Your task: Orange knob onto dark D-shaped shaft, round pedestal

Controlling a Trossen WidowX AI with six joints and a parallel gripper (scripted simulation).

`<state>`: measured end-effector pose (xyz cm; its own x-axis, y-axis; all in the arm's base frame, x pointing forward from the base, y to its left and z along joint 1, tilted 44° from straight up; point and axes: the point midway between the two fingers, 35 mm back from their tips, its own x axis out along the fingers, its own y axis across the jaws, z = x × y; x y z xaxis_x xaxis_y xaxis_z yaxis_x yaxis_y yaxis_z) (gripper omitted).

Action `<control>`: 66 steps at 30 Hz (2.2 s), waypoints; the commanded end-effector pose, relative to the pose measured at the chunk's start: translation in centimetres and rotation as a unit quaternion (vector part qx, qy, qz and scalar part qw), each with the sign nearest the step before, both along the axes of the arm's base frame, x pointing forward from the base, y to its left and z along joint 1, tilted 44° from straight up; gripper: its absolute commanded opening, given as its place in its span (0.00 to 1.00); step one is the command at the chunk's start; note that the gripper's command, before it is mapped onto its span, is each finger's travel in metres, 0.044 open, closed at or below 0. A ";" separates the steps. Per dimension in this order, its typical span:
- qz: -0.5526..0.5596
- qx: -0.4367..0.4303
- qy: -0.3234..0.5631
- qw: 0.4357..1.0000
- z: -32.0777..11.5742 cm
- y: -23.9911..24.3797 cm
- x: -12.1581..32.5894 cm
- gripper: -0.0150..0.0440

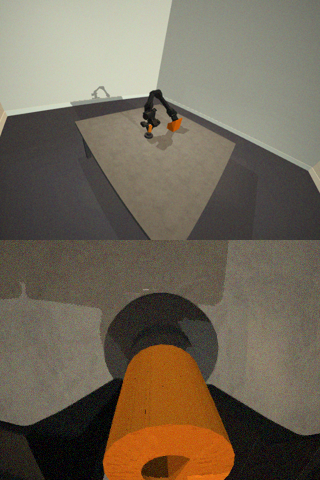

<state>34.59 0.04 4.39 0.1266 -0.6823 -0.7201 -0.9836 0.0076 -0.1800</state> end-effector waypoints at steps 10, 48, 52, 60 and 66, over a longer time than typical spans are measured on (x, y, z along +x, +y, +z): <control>0.004 0.000 0.001 1.000 0.2 0.2 0.1 0.25; 0.139 -0.025 0.128 0.982 0.5 0.3 0.3 0.25; 0.154 -0.027 0.142 0.977 0.4 0.3 0.2 0.25; 0.154 -0.027 0.142 0.977 0.0 0.0 0.1 0.25; 0.154 -0.027 0.142 0.977 -0.1 -0.1 0.2 0.25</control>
<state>34.62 0.01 4.36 0.1272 -0.6814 -0.7207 -0.9496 -0.2935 0.1099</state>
